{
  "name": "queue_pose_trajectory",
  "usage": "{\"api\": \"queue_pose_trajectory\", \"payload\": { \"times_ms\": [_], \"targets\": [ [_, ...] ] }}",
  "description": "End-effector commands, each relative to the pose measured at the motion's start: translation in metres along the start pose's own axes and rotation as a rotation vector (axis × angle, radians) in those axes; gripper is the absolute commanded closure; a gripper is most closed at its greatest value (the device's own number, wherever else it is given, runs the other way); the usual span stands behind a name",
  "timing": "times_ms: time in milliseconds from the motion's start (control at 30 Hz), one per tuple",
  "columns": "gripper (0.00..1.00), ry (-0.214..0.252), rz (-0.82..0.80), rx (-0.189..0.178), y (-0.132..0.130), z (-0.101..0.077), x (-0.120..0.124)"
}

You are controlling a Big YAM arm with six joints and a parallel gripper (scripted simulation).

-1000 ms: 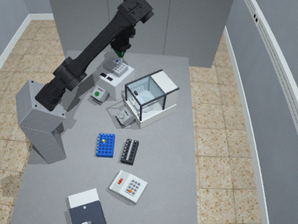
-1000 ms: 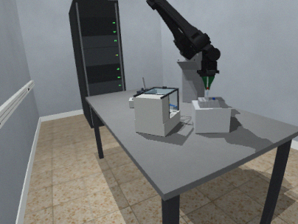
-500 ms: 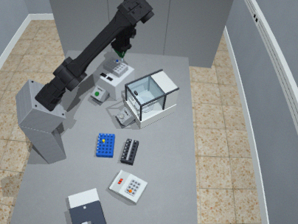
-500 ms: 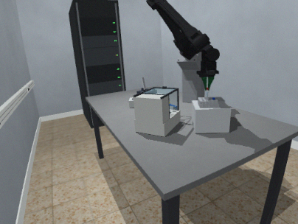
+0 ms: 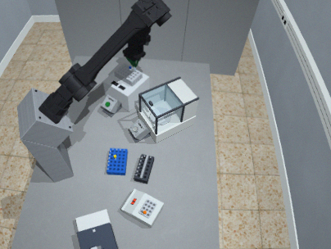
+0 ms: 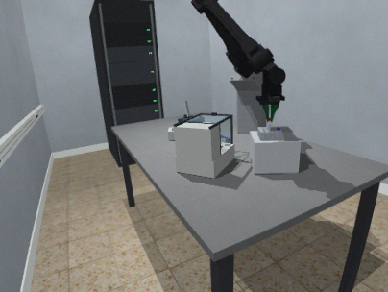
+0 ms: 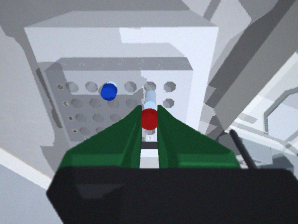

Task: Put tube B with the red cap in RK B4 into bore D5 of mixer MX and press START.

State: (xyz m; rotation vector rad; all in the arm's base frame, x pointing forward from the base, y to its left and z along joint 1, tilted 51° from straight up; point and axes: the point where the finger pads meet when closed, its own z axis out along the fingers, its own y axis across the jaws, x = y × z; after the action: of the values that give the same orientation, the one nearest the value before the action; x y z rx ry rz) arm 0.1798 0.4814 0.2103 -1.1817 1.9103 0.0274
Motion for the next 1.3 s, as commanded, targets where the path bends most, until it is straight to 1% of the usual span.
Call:
{"api": "queue_pose_trajectory", "payload": {
  "times_ms": [0,1267],
  "targets": [
    [0.91,0.003,-0.015,0.004,0.0022,0.0061,-0.0017],
    [0.91,-0.003,-0.012,-0.002,0.0077,0.0034,-0.0026]
  ]
}}
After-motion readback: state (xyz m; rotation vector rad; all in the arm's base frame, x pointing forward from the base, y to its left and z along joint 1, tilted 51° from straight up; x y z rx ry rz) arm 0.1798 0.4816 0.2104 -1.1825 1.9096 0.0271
